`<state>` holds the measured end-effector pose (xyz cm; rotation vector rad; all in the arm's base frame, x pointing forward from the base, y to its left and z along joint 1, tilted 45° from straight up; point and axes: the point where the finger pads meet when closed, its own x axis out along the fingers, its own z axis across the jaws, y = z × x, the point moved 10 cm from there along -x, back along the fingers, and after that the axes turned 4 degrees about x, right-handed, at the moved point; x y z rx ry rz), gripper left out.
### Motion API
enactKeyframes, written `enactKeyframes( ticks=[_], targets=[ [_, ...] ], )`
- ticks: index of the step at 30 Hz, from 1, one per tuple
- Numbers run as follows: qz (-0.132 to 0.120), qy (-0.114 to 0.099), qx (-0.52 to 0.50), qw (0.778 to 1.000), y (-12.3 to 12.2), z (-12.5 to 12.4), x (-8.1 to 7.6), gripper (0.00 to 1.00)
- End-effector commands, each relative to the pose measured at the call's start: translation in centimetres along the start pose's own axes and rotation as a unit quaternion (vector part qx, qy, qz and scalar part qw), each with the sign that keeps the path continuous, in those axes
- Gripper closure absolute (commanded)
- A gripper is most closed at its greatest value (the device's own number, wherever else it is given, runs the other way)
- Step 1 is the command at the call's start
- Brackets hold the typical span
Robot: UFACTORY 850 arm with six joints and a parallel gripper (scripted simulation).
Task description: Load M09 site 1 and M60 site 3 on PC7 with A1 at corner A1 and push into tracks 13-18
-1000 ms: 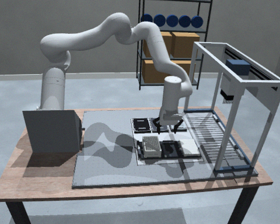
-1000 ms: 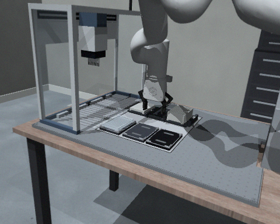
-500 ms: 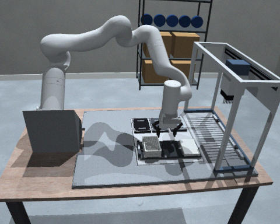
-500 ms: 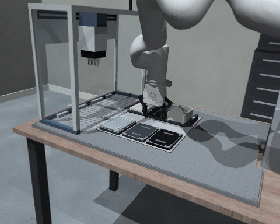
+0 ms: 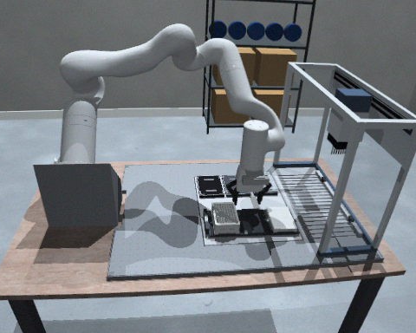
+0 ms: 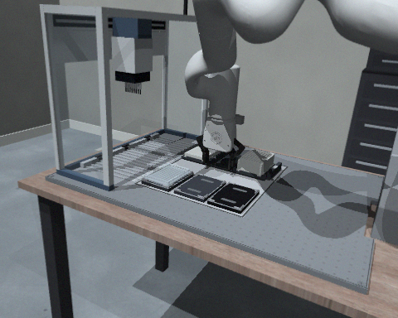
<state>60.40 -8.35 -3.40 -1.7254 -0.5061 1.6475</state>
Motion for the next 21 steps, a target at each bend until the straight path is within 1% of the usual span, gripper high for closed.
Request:
enactKeyframes(
  ticks=[1,21],
  targets=[
    [0.0,0.001,0.0,1.0,0.0,-0.1,0.2,0.0],
    [0.0,0.001,0.0,1.0,0.0,-0.1,1.4,0.0]
  ],
)
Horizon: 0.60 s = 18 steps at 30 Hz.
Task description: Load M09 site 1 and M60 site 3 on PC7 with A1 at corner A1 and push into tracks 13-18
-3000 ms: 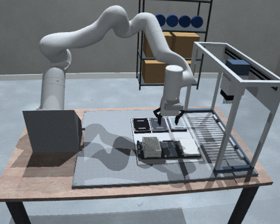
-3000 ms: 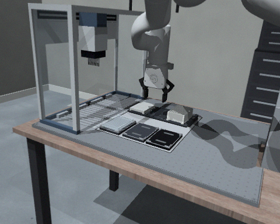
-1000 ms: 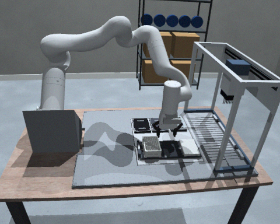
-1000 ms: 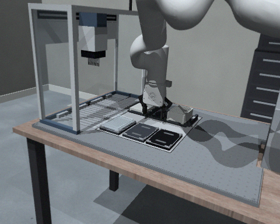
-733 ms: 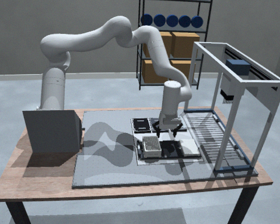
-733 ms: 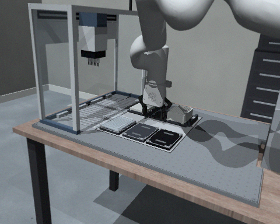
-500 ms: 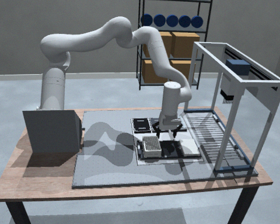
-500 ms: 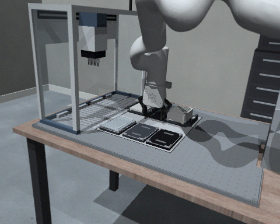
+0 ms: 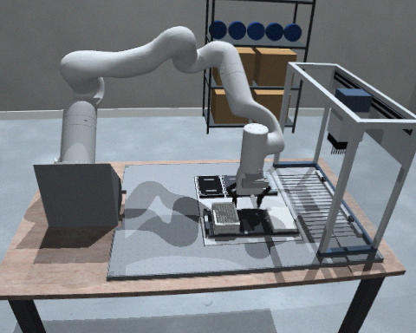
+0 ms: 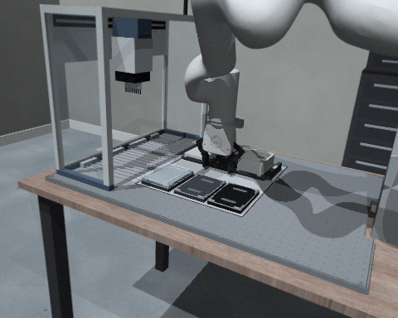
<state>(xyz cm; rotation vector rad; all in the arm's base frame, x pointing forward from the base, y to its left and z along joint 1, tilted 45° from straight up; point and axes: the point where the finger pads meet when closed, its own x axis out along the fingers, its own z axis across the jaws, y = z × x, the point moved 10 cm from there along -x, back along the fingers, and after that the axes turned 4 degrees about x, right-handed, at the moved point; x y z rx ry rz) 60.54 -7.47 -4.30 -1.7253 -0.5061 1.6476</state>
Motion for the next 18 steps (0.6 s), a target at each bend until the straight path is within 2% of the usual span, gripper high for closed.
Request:
enactKeyframes(
  ticks=[1,18],
  targets=[
    [0.0,0.001,0.0,1.0,-0.01,-0.08,0.18,0.0],
    [0.0,0.001,0.0,1.0,0.09,-0.08,0.46,0.0]
  ],
)
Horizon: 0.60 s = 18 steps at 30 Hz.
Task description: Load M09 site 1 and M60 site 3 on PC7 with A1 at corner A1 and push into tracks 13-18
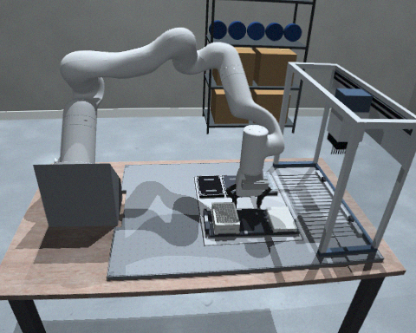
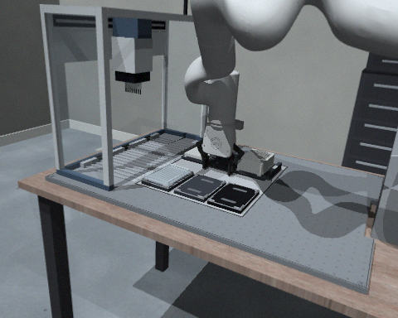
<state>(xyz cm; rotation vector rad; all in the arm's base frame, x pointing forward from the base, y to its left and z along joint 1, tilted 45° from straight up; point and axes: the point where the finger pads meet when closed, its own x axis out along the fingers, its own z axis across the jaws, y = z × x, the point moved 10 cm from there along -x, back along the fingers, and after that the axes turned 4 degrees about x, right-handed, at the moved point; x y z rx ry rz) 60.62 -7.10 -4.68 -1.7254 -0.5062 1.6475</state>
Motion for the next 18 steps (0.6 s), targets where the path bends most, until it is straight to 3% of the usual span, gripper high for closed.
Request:
enactKeyframes(
  ticks=[1,18],
  targets=[
    [0.0,0.001,0.0,1.0,0.14,-0.08,-0.09,0.0],
    [0.0,0.001,0.0,1.0,0.88,-0.13,-0.09,0.0]
  ],
)
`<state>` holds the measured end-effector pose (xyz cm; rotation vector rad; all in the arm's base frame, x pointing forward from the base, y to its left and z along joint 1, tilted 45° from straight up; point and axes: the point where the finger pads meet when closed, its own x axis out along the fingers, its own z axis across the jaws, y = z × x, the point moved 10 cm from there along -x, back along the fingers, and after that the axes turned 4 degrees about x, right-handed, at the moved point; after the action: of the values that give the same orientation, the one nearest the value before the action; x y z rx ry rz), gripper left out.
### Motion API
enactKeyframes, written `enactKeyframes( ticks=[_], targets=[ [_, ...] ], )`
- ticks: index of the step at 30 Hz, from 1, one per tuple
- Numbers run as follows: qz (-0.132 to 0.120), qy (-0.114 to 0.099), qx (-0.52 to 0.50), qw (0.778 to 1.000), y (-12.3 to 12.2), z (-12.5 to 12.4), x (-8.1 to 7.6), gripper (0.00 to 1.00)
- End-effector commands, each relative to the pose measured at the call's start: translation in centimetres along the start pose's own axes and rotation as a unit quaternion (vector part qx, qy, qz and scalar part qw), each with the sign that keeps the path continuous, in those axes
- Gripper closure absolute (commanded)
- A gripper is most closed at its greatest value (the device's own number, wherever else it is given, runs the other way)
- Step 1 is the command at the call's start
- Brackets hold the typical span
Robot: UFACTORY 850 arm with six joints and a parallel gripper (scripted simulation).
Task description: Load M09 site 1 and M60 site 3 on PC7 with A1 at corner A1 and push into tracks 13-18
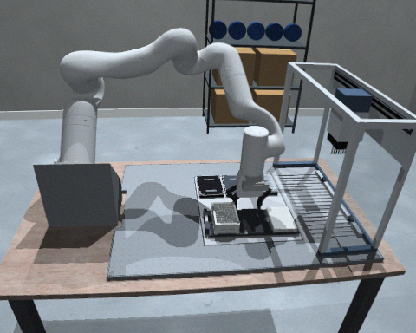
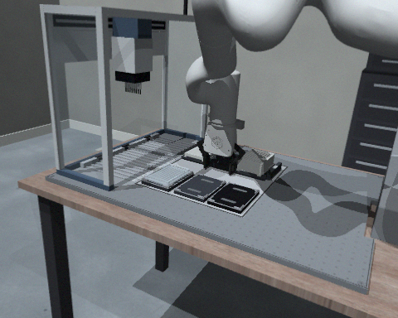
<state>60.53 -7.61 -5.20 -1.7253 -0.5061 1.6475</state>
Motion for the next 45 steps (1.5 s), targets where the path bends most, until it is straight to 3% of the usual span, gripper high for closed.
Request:
enactKeyframes(
  ticks=[1,45],
  targets=[
    [0.0,0.001,0.0,1.0,0.2,-0.1,-0.1,0.0],
    [0.0,0.001,0.0,1.0,2.1,-0.2,-0.1,0.0]
  ],
)
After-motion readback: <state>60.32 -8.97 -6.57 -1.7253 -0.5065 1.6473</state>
